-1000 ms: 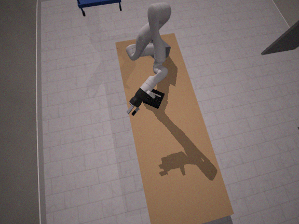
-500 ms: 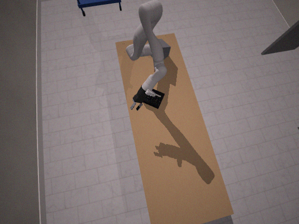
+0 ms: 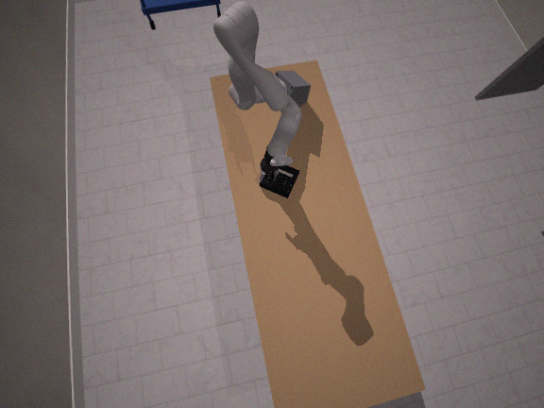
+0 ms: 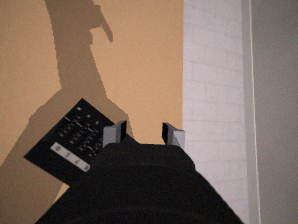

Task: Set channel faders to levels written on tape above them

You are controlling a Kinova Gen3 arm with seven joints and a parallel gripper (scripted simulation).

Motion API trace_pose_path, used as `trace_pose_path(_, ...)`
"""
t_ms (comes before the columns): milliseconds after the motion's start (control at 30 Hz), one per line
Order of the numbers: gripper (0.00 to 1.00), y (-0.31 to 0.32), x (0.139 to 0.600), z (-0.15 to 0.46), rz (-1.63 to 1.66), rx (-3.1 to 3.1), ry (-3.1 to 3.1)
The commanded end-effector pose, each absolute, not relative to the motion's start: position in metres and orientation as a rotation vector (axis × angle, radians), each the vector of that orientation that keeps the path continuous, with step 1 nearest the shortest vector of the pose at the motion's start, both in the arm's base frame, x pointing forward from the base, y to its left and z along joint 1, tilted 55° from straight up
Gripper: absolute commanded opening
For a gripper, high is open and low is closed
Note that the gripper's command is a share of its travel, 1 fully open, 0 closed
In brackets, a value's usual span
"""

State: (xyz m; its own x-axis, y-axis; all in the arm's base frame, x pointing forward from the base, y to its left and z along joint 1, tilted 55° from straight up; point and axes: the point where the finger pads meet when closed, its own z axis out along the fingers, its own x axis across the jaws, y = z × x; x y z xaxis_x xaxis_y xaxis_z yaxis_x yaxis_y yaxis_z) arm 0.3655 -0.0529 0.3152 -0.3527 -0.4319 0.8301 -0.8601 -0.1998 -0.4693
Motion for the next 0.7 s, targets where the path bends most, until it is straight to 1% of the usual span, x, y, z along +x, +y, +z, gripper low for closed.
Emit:
trace_pose_path(0, 1.00, -0.040, 0.362, 0.290, 1.472, 1.592, -1.778)
trace_pose_path(267, 1.00, -0.013, 0.347, 0.249, 1.295, 1.697, -1.893)
trace_pose_path(667, 1.00, -0.008, 0.344, 0.243, 1.267, 1.713, -1.909)
